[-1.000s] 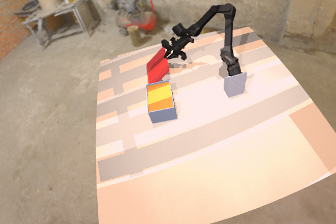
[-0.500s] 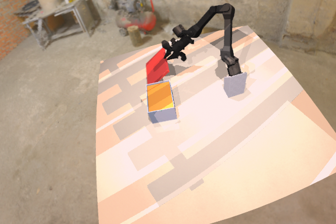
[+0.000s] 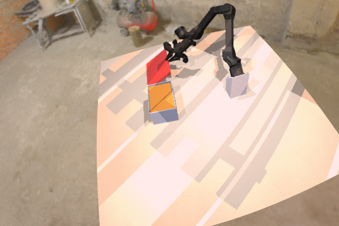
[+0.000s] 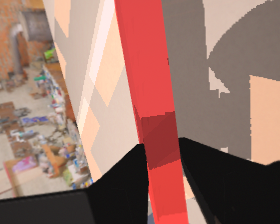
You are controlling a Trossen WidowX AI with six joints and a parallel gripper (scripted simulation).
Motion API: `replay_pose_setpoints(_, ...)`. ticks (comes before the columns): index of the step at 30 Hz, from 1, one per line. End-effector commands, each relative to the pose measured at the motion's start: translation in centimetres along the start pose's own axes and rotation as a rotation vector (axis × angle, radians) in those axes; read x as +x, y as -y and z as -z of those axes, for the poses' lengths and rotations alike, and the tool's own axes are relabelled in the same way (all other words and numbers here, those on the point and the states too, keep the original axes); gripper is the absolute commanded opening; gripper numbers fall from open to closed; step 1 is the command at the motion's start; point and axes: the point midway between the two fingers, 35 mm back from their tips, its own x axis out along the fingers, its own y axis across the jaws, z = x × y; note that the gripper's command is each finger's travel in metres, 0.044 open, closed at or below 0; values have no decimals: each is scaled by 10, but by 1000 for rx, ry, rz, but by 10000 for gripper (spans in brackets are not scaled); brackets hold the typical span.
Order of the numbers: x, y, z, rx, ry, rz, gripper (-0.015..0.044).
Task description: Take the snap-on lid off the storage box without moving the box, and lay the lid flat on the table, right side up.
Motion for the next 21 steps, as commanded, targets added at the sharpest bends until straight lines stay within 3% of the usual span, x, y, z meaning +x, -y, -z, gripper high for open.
replay_pose_setpoints(1, 6, 12, 6, 3, -14, 31, 0)
replay_pose_setpoints(21, 16, 25, 6, 3, -14, 32, 0)
